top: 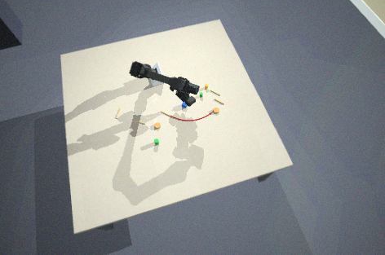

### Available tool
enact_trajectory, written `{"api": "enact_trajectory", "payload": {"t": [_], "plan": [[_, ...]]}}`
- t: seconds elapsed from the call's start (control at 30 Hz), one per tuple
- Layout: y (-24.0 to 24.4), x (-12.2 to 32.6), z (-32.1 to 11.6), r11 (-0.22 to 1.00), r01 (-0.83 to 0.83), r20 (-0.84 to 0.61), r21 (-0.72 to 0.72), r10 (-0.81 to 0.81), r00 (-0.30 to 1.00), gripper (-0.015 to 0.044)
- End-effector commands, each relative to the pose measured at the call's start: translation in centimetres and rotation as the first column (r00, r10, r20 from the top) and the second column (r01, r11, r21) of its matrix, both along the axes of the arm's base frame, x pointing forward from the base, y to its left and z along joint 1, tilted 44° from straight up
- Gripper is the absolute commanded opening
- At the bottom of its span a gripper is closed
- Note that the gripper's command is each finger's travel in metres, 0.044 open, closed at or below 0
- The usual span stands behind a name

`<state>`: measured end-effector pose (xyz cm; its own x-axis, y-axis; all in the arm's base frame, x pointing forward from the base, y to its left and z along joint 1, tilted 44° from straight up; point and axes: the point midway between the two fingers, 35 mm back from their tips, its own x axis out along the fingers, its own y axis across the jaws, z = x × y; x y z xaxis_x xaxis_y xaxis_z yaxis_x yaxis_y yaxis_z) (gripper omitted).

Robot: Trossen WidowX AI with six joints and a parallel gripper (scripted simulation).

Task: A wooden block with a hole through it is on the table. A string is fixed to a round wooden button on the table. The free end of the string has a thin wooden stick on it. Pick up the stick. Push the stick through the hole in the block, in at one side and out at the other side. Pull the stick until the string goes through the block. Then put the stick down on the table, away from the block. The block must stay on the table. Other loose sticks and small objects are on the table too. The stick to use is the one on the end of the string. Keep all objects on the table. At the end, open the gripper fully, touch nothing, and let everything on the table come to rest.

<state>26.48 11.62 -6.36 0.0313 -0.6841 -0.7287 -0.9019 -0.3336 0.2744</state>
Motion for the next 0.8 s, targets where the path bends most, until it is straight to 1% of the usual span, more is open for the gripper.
{"api": "enact_trajectory", "payload": {"t": [0.0, 0.37, 0.43, 0.5, 0.57, 0.63, 0.7, 0.77], "plan": [[0.0, 0.0, 0.0, 1.000, 0.000, 0.000, 0.000, 0.000, 1.000, 0.0000], [0.0, 0.0, 0.0, 1.000, 0.000, 0.000, 0.000, 0.000, 1.000, 0.0000], [-0.1, 0.1, 0.1, 0.999, 0.051, 0.048, 0.004, -0.051, 0.998, 0.0053], [-0.4, 0.4, 0.5, 0.981, 0.190, 0.179, 0.027, -0.192, 0.965, 0.0105], [-0.7, 0.7, 0.8, 0.940, 0.333, 0.312, 0.072, -0.338, 0.888, 0.0157], [-1.1, 1.0, 1.2, 0.878, 0.459, 0.431, 0.137, -0.470, 0.770, 0.0210], [-1.4, 1.2, 1.6, 0.797, 0.564, 0.528, 0.218, -0.582, 0.618, 0.0263], [-1.8, 1.5, 1.9, 0.701, 0.642, 0.601, 0.311, -0.669, 0.438, 0.0315]]}}
